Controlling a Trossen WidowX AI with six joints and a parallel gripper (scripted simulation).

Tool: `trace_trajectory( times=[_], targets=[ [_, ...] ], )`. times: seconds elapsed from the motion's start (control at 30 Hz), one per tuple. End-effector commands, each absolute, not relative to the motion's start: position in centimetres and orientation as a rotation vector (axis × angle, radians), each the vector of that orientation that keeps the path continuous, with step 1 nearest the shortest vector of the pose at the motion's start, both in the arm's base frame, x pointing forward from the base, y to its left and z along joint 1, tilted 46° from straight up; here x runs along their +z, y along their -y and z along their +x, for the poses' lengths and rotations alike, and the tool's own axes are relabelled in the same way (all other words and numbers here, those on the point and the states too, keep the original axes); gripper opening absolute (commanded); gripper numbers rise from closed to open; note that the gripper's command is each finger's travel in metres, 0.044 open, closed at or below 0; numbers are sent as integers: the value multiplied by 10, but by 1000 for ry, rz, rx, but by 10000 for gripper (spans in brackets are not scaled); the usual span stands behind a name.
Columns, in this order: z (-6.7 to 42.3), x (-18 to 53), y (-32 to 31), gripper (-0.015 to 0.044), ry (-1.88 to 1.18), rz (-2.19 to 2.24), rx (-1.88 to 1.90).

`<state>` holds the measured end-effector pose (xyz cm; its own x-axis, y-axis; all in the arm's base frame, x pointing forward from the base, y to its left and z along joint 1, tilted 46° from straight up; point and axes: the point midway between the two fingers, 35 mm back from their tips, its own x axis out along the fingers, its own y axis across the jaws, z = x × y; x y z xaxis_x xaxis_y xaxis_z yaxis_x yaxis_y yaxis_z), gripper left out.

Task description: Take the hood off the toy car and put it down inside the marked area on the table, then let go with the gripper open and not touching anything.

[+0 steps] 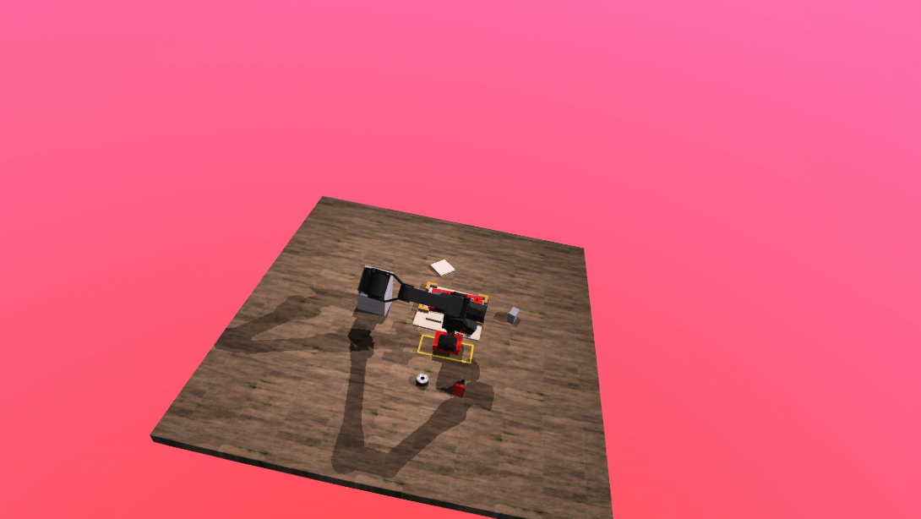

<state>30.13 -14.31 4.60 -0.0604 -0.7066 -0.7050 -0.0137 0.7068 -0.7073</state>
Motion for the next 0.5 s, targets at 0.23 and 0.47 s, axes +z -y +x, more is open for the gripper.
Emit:
trace_trajectory(
  times=[0.23,0.47],
  targets=[
    [299,42,146,0,-1549,-621,-625],
    [299,40,149,0,-1549,-621,-626]
  ],
)
